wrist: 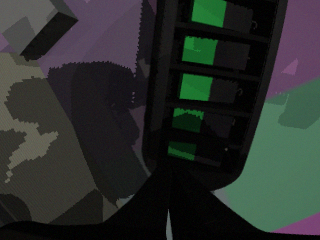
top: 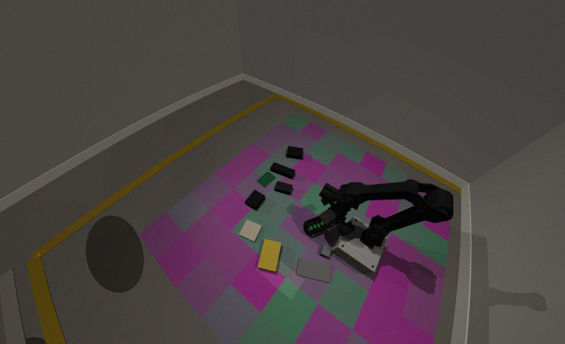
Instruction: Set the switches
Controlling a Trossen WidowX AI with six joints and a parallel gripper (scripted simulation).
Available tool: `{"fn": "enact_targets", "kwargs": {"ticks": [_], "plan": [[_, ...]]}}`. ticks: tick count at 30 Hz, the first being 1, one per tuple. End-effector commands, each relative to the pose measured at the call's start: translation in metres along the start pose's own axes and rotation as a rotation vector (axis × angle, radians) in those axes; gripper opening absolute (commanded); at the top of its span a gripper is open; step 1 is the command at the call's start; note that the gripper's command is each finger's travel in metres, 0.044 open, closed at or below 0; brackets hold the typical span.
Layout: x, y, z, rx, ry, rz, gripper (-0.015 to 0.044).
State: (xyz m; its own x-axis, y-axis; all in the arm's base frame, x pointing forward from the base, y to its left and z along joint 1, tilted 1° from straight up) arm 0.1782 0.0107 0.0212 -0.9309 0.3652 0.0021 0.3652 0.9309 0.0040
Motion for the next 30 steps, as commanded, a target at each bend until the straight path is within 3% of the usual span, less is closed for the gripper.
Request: {"fn": "enact_targets", "kwargs": {"ticks": [1, 30], "plan": [[-0.004, 0.001, -0.027, -0.008, -0.03, 0.005, 0.0], [-0.029, 0.019, 0.0, -0.009, -0.031, 0.005, 0.0]]}}
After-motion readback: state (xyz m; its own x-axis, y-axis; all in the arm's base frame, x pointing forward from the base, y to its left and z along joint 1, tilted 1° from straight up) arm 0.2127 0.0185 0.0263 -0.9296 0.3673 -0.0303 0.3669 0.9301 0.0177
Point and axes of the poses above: the point midway between the two fingers, 35 mm back from their tips, its own z axis out along the fingers, its own x axis across the jaws, y = z × x, the point moved 2 cm from there along -z, back along the fingers, and after that the axes turned 8 degrees about -z, right-handed, at the moved point
